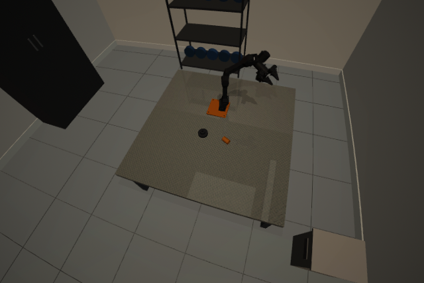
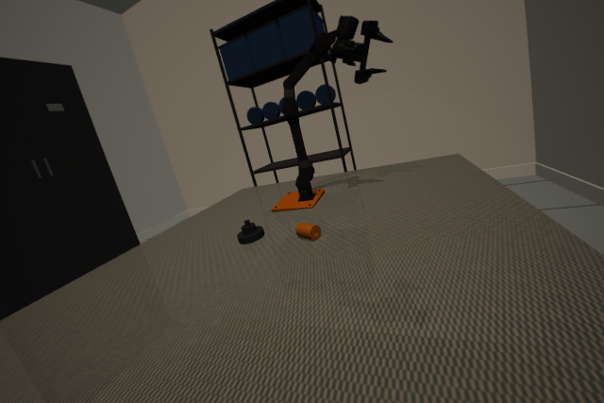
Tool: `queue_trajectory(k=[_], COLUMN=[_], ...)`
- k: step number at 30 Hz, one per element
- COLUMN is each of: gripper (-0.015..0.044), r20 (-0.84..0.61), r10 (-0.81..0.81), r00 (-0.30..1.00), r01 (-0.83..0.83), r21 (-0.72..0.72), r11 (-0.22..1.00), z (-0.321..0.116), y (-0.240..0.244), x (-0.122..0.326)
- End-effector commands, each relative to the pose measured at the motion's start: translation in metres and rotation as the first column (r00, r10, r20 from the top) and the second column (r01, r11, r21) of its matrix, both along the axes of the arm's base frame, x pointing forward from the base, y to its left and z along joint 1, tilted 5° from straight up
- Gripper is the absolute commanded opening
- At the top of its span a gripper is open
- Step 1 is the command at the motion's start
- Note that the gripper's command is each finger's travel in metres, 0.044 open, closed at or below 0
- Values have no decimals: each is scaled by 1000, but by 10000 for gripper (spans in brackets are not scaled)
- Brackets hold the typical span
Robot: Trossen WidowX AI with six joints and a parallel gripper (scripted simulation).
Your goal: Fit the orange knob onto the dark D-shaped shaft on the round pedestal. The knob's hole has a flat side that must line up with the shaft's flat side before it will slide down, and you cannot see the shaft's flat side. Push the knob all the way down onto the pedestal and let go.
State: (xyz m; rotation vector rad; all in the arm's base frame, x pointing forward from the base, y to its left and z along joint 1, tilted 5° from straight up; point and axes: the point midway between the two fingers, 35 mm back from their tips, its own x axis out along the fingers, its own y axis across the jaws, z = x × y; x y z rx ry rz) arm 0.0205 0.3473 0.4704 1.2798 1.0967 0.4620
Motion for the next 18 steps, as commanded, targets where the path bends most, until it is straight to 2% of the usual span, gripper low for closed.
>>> queue_trajectory(k=[1, 5, 9, 13, 18], gripper=[426, 440, 440, 440, 440], r20=[11, 196, 314, 317, 229], r10=[1, 56, 200, 339, 505], r00=[1000, 979, 928, 886, 832], r01=[-1, -4, 1, -7, -47], r21=[-12, -256, -540, -721, -878], r11=[1000, 967, 842, 693, 477], z=[-2, -37, -82, -117, -159], y=[1, 12, 11, 0, -26], x=[2, 48, 107, 153, 205])
